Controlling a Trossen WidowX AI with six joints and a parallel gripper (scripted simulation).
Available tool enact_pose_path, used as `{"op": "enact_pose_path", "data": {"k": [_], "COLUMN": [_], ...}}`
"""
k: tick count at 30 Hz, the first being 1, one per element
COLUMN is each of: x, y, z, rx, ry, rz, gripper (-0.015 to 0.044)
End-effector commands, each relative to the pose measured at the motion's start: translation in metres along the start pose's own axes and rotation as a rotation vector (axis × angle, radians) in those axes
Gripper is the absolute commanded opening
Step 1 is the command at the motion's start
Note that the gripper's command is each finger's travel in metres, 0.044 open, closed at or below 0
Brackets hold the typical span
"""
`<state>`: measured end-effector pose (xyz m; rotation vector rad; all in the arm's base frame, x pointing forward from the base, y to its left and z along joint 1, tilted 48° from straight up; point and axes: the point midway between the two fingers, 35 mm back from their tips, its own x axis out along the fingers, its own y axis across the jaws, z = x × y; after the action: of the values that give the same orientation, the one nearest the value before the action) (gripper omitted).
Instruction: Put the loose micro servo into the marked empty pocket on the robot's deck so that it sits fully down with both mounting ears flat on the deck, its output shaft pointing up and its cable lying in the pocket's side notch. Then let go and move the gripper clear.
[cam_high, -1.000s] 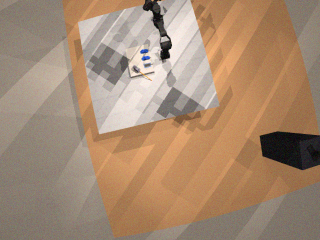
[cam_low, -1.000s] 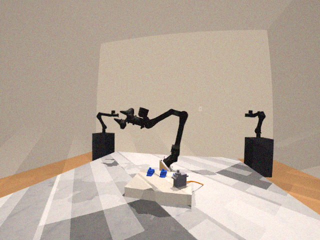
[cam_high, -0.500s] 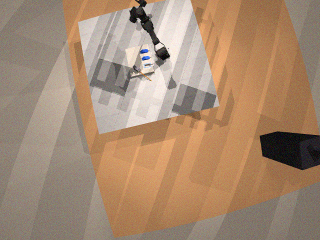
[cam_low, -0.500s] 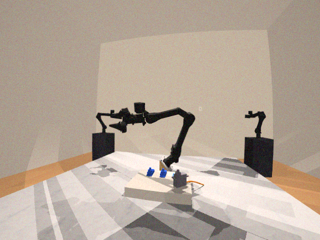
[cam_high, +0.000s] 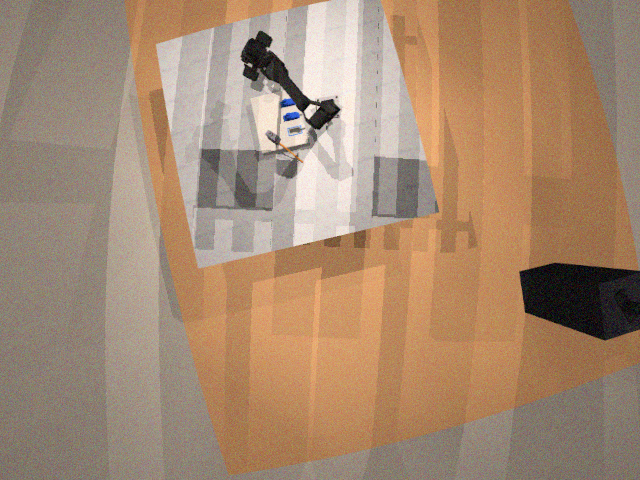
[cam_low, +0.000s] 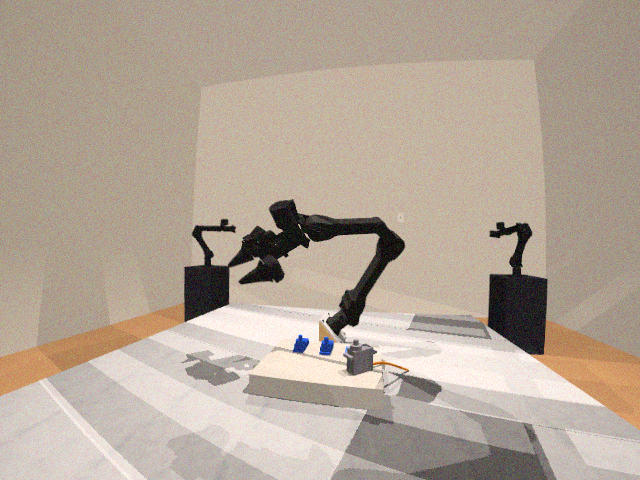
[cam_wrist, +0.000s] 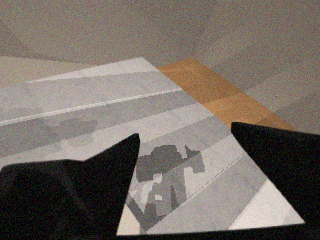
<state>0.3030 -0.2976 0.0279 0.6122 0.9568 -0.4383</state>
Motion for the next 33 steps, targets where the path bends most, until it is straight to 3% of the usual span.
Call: {"op": "enact_pose_path", "data": {"k": [1, 20, 27, 33], "x": [-0.013, -0.114, -0.163, -0.164], "y": [0.054, 0.222, 0.256, 0.256], "z": [-0.009, -0.099, -0.135, -0.136], "rx": [0.046, 0.236, 0.302, 0.304], "ry": [0.114, 0.683, 0.883, 0.889], "rz": [0.092, 0.22, 0.182, 0.18], "gripper": [0.044, 0.044, 0.044, 0.044]}}
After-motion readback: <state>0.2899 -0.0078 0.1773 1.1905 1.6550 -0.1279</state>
